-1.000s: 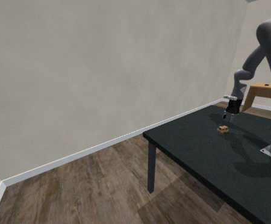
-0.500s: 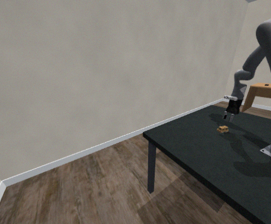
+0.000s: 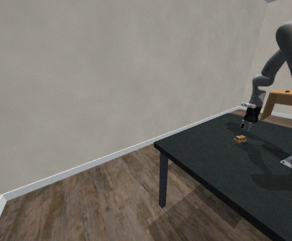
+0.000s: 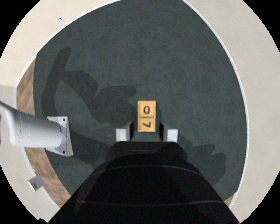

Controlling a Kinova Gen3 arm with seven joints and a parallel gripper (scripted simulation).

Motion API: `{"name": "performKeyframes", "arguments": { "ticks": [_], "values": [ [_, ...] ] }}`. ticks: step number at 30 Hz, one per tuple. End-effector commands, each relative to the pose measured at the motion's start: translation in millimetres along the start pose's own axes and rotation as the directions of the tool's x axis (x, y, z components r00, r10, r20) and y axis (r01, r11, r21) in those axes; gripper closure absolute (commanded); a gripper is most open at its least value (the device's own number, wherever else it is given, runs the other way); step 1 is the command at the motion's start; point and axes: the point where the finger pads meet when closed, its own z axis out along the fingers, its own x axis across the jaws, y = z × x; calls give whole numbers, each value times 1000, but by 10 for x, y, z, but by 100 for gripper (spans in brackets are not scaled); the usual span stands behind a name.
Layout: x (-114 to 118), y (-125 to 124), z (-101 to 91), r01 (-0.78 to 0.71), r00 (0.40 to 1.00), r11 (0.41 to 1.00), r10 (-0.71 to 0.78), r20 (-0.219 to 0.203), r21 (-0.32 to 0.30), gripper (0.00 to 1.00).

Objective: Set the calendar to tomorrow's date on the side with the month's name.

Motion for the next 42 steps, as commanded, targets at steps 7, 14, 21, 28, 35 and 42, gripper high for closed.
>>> {"name": "performKeyframes", "arguments": {
  "ticks": [7, 14, 21, 28, 35, 42],
  "values": [
    [4, 1, -4, 0, 1000, 1000, 0, -1, 0, 13],
    [4, 1, -4, 0, 1000, 1000, 0, -1, 0, 13],
    [4, 1, -1, 0, 1000, 1000, 0, -1, 0, 13],
    [4, 2, 27, 4, 1000, 1000, -4, -1, 0, 13],
    [4, 4, 72, 6, 1000, 1000, -6, -2, 0, 13],
    [4, 7, 168, 6, 1000, 1000, -6, -2, 0, 13]
  ]
}}
